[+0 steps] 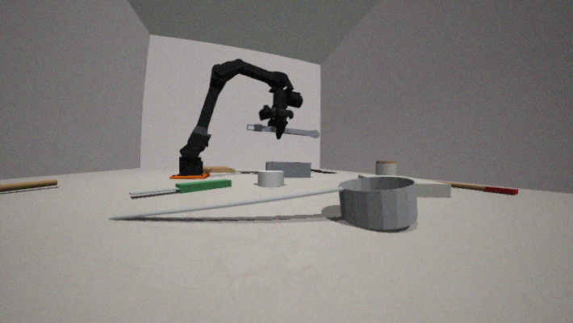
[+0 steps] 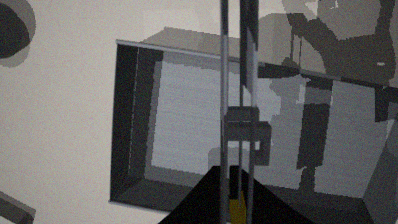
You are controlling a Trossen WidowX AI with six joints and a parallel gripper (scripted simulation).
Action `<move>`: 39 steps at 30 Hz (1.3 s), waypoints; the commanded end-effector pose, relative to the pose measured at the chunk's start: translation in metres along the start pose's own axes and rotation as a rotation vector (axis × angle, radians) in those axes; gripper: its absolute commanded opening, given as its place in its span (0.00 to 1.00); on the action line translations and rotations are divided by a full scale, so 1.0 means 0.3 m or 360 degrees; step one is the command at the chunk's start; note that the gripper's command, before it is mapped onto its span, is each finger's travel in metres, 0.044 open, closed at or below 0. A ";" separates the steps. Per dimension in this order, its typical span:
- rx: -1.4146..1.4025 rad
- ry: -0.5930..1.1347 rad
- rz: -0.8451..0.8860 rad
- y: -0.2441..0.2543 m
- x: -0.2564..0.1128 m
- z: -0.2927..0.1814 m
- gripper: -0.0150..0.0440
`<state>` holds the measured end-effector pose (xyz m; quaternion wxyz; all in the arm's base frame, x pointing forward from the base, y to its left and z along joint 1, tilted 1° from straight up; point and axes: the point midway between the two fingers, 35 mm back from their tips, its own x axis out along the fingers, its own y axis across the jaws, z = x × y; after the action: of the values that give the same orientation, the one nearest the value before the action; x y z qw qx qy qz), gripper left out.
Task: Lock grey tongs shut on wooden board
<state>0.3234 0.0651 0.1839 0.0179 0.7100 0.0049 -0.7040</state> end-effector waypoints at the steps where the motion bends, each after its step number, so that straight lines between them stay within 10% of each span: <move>1: -0.0136 0.0010 -0.0007 -0.085 -0.008 0.008 0.00; 39: -0.1106 0.0018 -0.0033 -0.658 -0.024 0.290 0.00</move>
<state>0.2316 0.2562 0.1846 0.2483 0.6657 0.2439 -0.6601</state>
